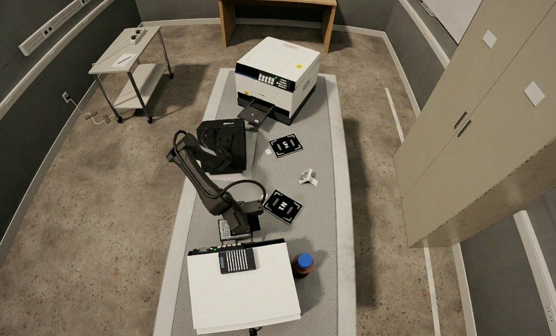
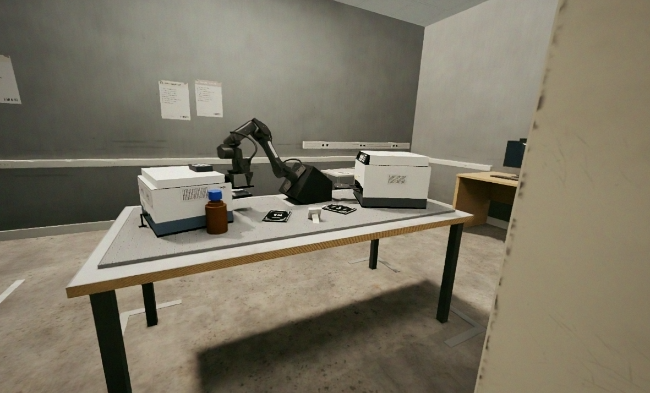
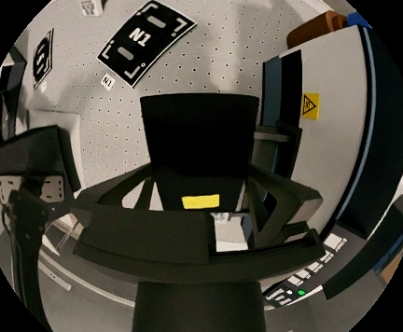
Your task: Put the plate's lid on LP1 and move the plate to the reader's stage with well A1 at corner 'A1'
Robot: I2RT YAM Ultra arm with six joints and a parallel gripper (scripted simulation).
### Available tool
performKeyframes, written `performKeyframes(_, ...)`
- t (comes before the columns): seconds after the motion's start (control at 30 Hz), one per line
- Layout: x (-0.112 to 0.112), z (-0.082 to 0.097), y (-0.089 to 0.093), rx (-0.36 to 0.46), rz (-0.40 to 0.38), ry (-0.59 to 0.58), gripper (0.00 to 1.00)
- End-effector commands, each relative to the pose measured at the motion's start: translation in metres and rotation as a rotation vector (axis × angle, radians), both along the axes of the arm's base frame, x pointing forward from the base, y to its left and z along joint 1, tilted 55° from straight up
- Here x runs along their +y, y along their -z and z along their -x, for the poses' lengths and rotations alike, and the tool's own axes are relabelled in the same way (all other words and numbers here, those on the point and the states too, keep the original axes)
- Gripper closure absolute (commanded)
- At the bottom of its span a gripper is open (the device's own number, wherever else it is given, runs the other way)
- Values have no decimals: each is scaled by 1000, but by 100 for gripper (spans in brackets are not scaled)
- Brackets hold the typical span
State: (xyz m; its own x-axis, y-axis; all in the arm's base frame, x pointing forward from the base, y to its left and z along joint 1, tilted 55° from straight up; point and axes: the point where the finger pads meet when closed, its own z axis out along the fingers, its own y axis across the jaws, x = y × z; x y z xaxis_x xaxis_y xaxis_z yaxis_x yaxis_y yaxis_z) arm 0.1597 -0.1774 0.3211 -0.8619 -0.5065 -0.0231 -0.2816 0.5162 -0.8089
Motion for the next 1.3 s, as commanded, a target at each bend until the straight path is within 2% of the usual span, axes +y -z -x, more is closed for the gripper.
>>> performKeyframes(0.0,-12,36,-10,81,62,156,15)
performKeyframes(0.17,-5,44,-14,81,61,170,15)
performKeyframes(0.37,0,44,-15,99,52,183,15)
performKeyframes(0.7,9,50,-25,73,65,182,15)
performKeyframes(1.27,23,51,-34,91,60,194,15)
